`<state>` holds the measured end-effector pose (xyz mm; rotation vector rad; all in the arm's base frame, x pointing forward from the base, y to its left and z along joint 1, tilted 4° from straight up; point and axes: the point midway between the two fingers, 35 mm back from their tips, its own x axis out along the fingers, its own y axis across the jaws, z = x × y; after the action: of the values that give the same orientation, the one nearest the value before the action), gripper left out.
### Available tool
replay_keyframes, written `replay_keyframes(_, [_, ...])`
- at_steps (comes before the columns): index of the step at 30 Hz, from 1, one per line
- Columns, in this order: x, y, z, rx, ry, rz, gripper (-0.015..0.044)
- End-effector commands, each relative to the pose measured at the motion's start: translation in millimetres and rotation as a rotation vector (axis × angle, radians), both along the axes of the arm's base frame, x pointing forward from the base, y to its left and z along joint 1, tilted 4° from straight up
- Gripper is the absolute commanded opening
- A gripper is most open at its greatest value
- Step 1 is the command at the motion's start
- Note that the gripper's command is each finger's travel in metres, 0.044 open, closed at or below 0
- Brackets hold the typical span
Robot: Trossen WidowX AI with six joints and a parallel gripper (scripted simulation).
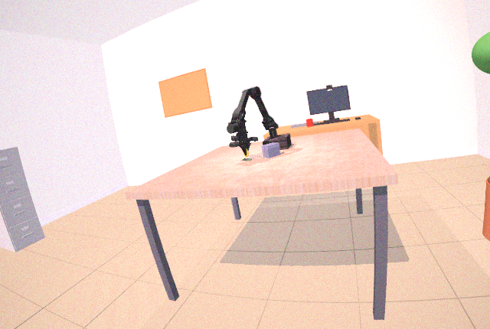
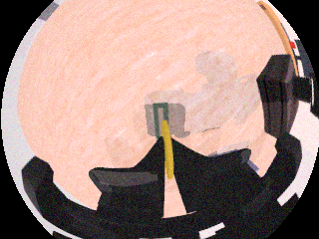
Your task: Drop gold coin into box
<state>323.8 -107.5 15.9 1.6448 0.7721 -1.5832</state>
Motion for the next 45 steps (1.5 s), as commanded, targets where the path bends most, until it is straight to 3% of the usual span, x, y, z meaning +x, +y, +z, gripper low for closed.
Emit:
replay_keyframes(1, [3.0, 0.1, 11.4, 0.000, -0.011, 0.003, 0.0000])
replay_keyframes(28, [-4.6, 4.0, 73.7, -0.001, -0.010, 0.008, 0.0000])
replay_keyframes(45, [-2.9, 6.2, 74.0, -0.042, 0.022, 0.571, 0.0000])
